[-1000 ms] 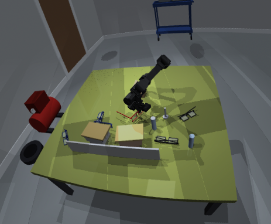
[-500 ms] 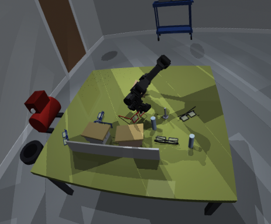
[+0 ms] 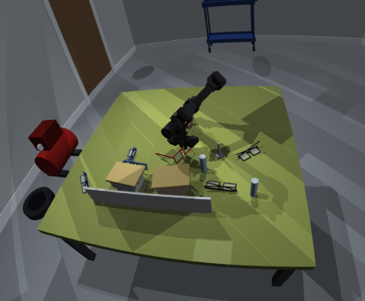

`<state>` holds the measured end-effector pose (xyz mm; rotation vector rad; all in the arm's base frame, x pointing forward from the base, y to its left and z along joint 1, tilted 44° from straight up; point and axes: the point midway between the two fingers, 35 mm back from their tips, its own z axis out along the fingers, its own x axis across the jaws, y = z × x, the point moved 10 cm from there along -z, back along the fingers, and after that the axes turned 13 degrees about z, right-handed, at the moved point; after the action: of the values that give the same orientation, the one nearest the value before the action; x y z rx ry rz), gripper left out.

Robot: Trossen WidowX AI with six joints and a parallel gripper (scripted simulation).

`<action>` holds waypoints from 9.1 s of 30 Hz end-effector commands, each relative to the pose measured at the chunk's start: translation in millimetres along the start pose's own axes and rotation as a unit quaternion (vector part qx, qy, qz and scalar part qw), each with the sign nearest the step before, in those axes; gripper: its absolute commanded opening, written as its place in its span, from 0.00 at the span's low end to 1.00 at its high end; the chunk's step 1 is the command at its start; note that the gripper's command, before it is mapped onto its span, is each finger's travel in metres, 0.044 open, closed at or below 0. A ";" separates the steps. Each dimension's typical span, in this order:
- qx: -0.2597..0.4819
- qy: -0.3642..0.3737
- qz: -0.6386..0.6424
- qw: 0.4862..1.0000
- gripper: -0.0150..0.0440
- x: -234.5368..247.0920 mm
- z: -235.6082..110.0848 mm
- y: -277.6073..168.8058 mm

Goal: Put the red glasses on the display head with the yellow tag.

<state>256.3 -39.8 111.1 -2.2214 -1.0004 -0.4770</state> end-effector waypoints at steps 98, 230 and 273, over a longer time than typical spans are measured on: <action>-0.001 -0.002 -0.008 1.000 0.30 0.6 6.0 0.6; 0.001 0.005 -0.902 0.432 0.25 -43.9 -60.6 52.4; 0.001 0.005 -0.902 0.432 0.25 -19.8 -41.7 69.2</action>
<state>289.1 -114.4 101.1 -0.0602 -2.9554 -1.1881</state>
